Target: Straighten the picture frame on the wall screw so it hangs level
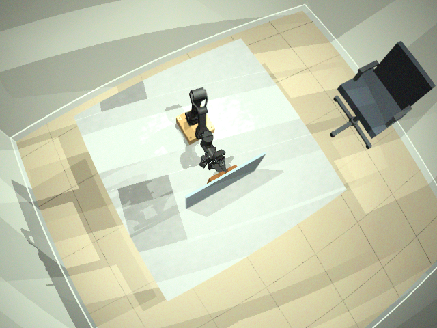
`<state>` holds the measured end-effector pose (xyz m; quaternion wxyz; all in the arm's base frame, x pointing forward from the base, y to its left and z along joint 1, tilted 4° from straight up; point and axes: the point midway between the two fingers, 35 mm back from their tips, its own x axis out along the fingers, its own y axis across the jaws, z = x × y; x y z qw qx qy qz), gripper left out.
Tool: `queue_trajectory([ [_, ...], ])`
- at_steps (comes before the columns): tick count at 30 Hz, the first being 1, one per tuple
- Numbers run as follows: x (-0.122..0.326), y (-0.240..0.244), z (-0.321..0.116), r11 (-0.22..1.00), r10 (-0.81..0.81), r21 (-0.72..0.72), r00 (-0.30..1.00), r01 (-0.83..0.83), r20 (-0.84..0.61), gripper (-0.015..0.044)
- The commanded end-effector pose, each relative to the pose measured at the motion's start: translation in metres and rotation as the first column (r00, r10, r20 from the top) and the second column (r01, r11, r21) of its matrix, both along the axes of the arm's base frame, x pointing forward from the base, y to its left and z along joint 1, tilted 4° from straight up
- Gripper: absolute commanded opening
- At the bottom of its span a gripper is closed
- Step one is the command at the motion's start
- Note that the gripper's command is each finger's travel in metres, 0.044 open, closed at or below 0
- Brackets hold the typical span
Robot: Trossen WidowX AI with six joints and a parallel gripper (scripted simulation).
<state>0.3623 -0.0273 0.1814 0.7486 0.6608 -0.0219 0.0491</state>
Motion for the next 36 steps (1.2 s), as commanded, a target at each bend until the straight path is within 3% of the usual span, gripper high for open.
queue_trajectory([
  [1,0.0005,-0.0006,-0.0017,1.000,-0.003,-0.006,1.000,0.003,-0.004,0.0260],
  [17,0.0006,-0.0008,-0.0020,1.000,-0.003,-0.006,1.000,0.003,-0.004,0.0260],
  [23,0.0006,-0.0008,-0.0020,1.000,-0.003,-0.006,1.000,0.003,-0.004,0.0103],
  [30,0.0006,-0.0008,-0.0020,1.000,-0.003,-0.006,1.000,0.003,-0.004,0.0056],
  [32,0.0006,-0.0008,-0.0020,1.000,-0.003,-0.006,1.000,0.003,-0.004,0.0003],
  [36,0.0006,-0.0008,-0.0020,1.000,-0.003,-0.006,1.000,0.003,-0.004,0.0000],
])
